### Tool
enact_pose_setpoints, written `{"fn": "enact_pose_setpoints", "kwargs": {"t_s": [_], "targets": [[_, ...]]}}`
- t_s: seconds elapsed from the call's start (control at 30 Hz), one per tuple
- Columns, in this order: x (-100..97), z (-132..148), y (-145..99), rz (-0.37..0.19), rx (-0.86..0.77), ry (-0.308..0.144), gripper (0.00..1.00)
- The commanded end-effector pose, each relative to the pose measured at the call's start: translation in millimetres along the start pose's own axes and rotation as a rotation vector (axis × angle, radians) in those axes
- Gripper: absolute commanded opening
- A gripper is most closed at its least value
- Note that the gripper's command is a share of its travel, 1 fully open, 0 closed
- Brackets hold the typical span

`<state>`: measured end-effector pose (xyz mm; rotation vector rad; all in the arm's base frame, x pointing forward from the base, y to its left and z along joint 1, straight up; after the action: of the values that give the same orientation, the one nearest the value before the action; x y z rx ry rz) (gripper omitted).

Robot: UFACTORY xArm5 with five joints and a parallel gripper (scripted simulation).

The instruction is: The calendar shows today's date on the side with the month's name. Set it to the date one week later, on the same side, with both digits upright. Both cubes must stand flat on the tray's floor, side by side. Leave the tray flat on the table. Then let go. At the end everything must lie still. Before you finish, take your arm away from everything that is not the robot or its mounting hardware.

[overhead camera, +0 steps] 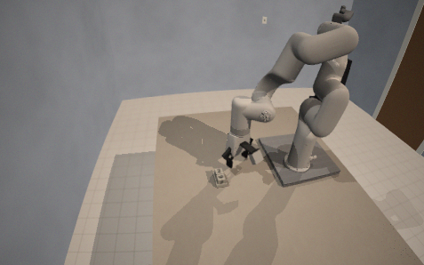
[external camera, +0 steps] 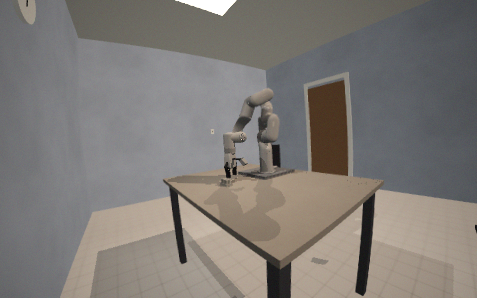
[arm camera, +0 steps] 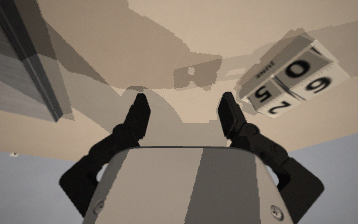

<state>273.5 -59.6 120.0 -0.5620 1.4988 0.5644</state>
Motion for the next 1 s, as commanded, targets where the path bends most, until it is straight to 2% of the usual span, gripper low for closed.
{"fn": "enact_pose_setpoints", "kwargs": {"t_s": [0.0, 0.27, 0.63, 0.77, 0.97], "targets": [[-0.7, 0.5, -0.7, -0.002, 0.0, -0.002, 1.0], [-2.2, 0.5, -0.7, -0.002, 0.0, -0.002, 1.0], [-25.0, 0.7, -0.7, -0.002, 0.0, -0.002, 1.0], [-26.5, 0.8, -0.7, -0.002, -0.001, -0.002, 1.0], [-27.2, 19.5, -1.7, -0.002, -0.075, -0.002, 1.0]]}}
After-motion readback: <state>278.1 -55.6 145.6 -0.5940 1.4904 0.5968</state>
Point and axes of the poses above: the point where the finger pads meet when closed, its own x axis out along the fingers, its own z axis across the jaws, y = z × x, the point moved 10 cm from there along -x, back along the fingers, and after that the axes turned 12 degrees about -x, right-handed, at the moved point
